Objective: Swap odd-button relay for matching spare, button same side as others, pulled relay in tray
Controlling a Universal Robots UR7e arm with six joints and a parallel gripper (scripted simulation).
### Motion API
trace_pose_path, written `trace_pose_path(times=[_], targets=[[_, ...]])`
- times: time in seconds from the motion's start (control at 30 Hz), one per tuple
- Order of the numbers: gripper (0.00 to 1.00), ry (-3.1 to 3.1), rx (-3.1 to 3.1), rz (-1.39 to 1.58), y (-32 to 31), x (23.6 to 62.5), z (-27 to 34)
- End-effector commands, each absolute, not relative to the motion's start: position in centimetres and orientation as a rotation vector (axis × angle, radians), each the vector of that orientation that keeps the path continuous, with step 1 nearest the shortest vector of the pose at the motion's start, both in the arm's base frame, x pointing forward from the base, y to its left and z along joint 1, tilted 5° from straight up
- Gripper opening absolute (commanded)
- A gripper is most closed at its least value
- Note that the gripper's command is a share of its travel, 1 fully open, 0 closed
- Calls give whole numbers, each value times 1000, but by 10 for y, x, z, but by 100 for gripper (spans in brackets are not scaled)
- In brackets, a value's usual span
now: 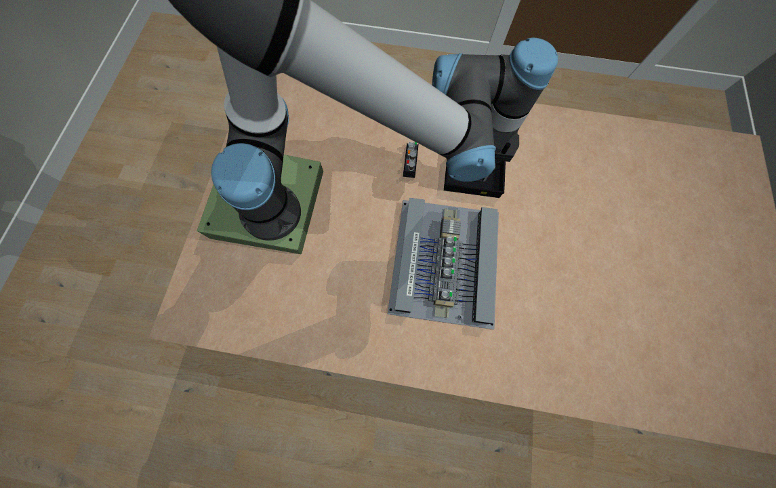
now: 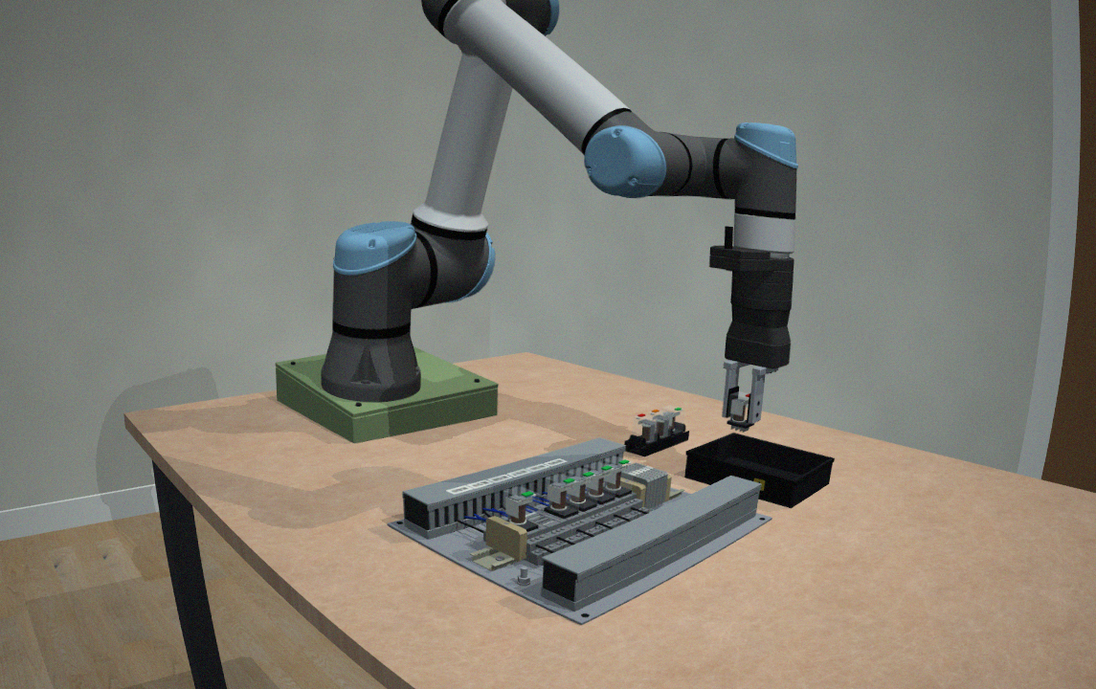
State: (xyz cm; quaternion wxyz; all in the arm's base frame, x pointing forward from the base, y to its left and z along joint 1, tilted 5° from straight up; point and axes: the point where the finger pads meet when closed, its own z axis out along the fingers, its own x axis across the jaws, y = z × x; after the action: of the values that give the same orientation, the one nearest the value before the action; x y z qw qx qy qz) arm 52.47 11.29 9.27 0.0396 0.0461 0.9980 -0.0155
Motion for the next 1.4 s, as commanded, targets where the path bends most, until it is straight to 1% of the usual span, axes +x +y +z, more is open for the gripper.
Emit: trace_pose_path(times=[0.0, 0.1, 0.27, 1.37], targets=[[0, 3058, 144, -50, 117, 527, 93], [0, 3058, 144, -50, 117, 527, 93], [0, 3058, 144, -49, 173, 543, 85], [0, 3058, 144, -49, 172, 543, 85]])
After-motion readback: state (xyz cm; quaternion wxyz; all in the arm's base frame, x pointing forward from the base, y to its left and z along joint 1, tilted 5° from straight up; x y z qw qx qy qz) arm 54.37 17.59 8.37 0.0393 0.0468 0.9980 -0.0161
